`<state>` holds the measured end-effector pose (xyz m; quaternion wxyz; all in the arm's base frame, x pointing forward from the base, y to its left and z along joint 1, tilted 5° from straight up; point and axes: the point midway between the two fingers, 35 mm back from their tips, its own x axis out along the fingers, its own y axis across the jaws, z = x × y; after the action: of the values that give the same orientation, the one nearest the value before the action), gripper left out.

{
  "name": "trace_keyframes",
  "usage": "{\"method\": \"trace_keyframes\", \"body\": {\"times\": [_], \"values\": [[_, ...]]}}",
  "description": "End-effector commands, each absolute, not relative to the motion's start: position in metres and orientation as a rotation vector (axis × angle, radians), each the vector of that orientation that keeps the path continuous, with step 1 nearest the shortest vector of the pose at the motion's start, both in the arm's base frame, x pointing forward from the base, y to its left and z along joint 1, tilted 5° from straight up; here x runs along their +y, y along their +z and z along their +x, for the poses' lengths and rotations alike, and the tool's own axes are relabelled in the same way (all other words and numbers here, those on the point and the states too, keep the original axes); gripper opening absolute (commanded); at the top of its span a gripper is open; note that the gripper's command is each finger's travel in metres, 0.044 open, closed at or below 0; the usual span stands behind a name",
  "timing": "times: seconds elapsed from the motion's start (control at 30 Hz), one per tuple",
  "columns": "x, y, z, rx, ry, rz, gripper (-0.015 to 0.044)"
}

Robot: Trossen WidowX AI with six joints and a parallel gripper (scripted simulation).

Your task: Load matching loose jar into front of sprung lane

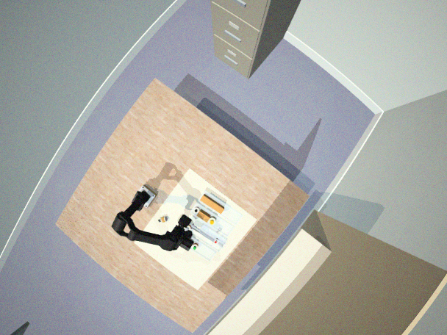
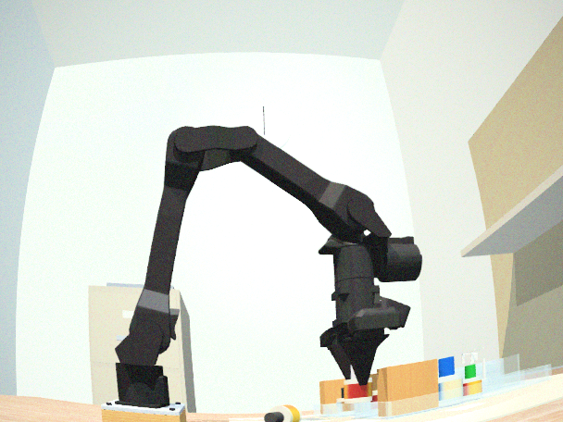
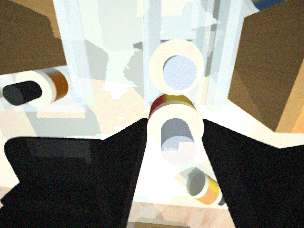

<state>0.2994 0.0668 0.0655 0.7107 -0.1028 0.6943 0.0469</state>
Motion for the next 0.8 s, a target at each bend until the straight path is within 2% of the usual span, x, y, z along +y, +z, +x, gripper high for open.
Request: {"method": "trace_keyframes", "body": {"times": [0.0,0.77], "values": [[0.068,0.065,0.307,1.526,0.106,-0.232,0.0],[0.07,0.064,0.317,1.525,0.106,-0.232,0.0]]}}
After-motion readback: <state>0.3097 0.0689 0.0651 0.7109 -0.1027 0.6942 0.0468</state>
